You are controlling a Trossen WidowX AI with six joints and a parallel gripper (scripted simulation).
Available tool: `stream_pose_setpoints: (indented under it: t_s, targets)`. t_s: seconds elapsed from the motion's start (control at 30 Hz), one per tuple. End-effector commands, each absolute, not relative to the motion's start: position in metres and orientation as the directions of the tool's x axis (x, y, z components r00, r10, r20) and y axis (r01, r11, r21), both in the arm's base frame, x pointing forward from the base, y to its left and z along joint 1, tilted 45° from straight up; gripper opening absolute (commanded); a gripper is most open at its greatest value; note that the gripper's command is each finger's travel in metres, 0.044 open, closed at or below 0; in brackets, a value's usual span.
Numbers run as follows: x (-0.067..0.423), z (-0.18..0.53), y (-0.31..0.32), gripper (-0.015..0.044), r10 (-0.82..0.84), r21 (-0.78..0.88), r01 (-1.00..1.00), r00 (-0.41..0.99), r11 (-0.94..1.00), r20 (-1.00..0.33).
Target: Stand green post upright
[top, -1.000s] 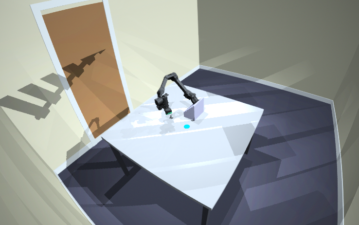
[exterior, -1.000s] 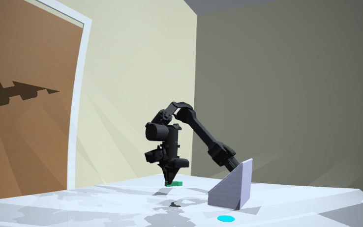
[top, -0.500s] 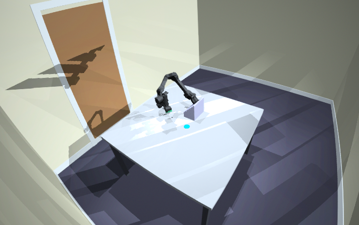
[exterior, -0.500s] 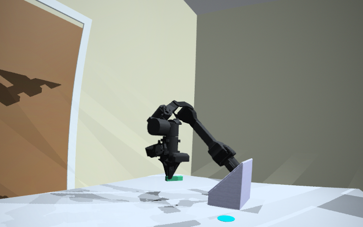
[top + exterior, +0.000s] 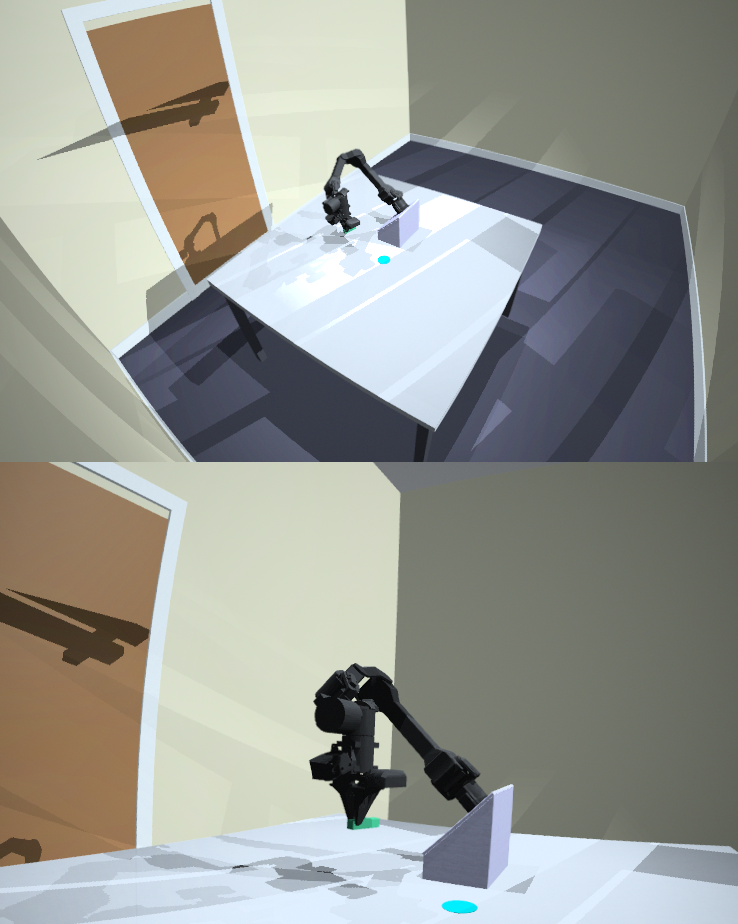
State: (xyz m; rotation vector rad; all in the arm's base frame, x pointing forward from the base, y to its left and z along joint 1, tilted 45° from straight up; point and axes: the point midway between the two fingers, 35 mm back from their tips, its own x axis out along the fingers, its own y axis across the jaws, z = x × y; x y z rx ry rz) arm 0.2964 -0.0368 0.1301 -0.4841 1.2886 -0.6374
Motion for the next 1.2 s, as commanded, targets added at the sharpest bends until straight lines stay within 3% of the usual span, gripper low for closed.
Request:
stream_pose_setpoints:
  t_s: [0.0,0.57,1.17]
  targets:
    - [0.296,0.12,-0.025,0.0023,-0.668,-0.672,0.029,0.146,0.74,-0.729]
    - [0.29,0.087,0.017,0.0023,-0.654,-0.642,-0.429,0.143,0.635,-0.743]
    - [0.274,0.053,0.056,0.0023,-0.654,-0.469,-0.805,0.138,0.363,-0.744]
